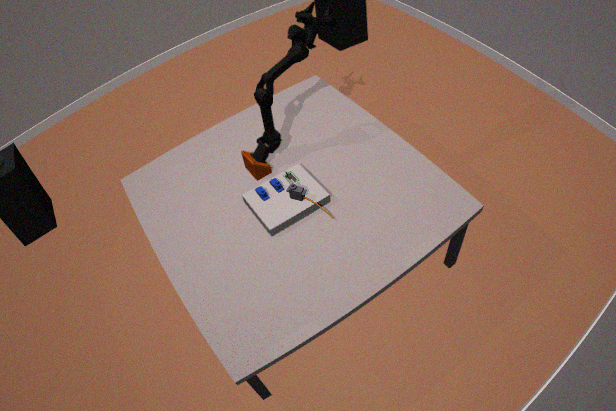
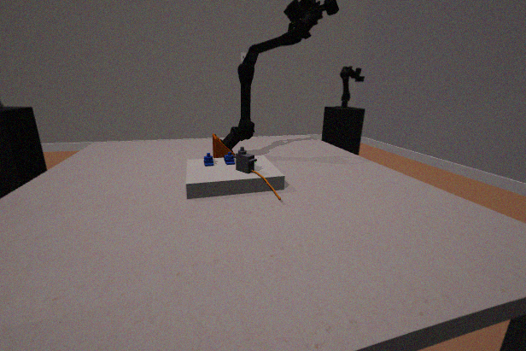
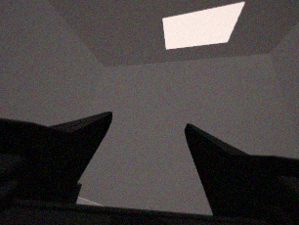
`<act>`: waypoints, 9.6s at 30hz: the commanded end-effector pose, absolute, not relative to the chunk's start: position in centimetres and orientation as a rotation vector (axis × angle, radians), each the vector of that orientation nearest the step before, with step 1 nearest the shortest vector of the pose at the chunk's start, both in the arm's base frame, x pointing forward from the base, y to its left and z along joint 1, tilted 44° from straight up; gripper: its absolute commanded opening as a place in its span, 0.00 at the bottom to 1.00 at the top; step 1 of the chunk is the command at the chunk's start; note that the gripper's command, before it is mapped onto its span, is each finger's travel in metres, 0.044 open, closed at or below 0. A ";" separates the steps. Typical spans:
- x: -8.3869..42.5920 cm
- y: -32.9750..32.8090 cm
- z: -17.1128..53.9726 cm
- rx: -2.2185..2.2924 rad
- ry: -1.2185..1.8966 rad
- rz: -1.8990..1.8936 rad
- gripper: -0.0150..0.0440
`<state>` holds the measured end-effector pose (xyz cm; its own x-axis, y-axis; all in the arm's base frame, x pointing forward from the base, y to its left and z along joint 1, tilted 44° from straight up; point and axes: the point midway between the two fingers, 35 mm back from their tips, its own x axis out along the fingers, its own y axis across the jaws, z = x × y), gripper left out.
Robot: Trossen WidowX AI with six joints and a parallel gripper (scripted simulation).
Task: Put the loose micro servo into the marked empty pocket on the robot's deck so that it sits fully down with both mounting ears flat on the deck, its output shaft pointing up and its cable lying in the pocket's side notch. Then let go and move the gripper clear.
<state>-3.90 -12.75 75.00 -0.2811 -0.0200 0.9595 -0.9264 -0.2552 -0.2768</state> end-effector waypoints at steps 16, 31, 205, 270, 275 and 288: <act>-4.8 -6.2 75.2 1.092 -1.129 1.649 1.00; -3.9 2.6 74.5 0.926 -0.922 1.643 1.00; 39.0 3.0 18.4 1.708 1.293 -0.638 1.00; 31.4 -2.3 7.0 2.296 1.460 -1.782 1.00; 31.4 -2.3 7.0 2.296 1.460 -1.782 0.78; 31.4 -2.4 7.1 2.296 1.460 -1.782 0.37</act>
<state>31.32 -2.34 7.02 -0.0025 0.6906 -0.7232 0.5727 -0.5919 -0.5672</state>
